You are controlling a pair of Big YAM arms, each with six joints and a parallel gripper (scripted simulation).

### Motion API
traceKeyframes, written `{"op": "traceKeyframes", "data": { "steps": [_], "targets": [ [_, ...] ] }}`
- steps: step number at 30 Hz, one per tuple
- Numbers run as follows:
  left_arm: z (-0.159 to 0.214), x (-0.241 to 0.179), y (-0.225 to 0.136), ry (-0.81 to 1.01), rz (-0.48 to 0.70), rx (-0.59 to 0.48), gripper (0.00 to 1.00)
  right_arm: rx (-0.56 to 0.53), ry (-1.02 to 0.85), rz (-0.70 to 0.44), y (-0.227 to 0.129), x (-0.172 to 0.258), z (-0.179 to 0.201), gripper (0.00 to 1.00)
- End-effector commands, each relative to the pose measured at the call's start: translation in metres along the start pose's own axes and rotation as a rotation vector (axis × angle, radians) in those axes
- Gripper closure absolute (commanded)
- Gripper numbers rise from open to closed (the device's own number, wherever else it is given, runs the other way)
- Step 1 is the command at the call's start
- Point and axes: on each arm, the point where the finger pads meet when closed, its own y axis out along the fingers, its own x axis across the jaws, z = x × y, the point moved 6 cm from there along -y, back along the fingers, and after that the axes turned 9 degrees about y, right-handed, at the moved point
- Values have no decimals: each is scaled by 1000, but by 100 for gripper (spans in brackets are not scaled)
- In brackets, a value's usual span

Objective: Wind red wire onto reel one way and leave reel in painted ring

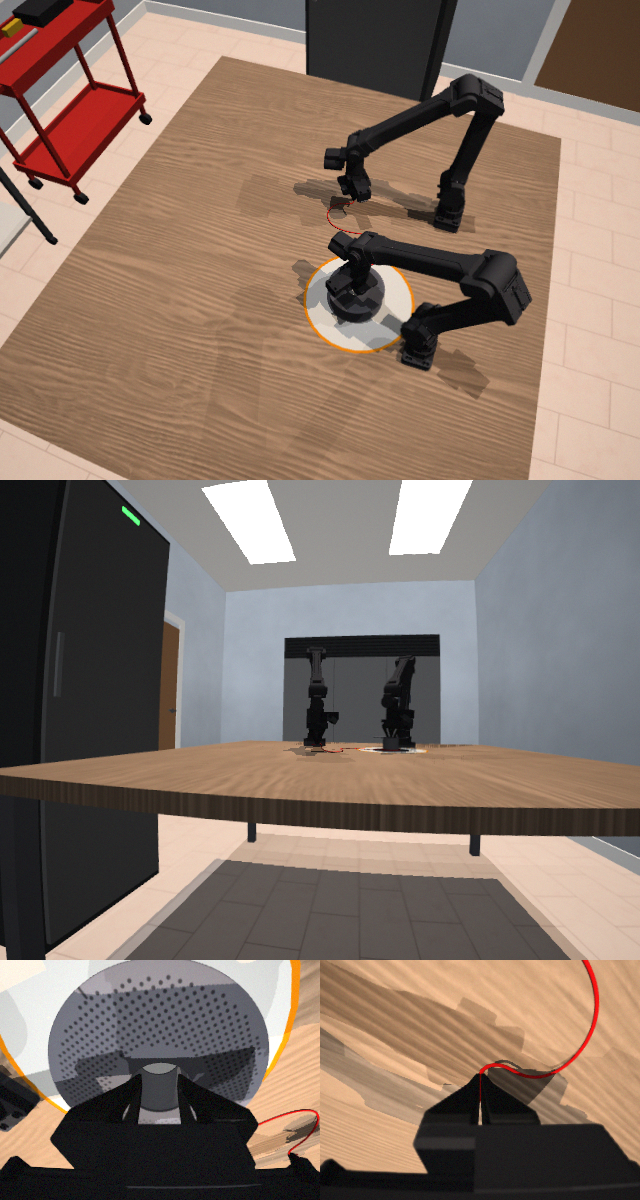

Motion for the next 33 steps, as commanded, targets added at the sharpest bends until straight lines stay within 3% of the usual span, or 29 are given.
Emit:
{"op": "traceKeyframes", "data": {
  "steps": [1,6,9,12,15,17,20,24,26,27,33],
  "targets": [
    [-2,-4,2,-346,-7,-19,69,7,-1,40,-16,-15,7,100],
    [-1,-5,2,-625,-27,-29,86,10,-3,39,-16,-16,7,100],
    [-1,-5,2,-636,-28,-30,90,10,-3,39,-16,-16,8,100],
    [-1,-5,2,-636,-28,-30,100,10,-3,39,-16,-17,8,100],
    [-1,-5,2,-597,-28,-29,100,10,-3,39,-16,-18,8,100],
    [-1,-5,2,-476,-30,-27,100,10,-3,39,-16,-19,8,100],
    [-1,-5,2,-145,-32,-22,100,10,-3,39,-16,-20,8,100],
    [0,-5,2,80,-32,-35,100,10,-4,39,-17,-22,9,100],
    [0,-5,2,80,-32,-35,100,10,-4,39,-17,-22,9,100],
    [0,-5,2,227,-35,-38,100,10,-4,39,-16,-22,9,100],
    [1,-5,2,560,-48,-49,100,10,-4,39,-16,-22,9,100]
  ]
}}
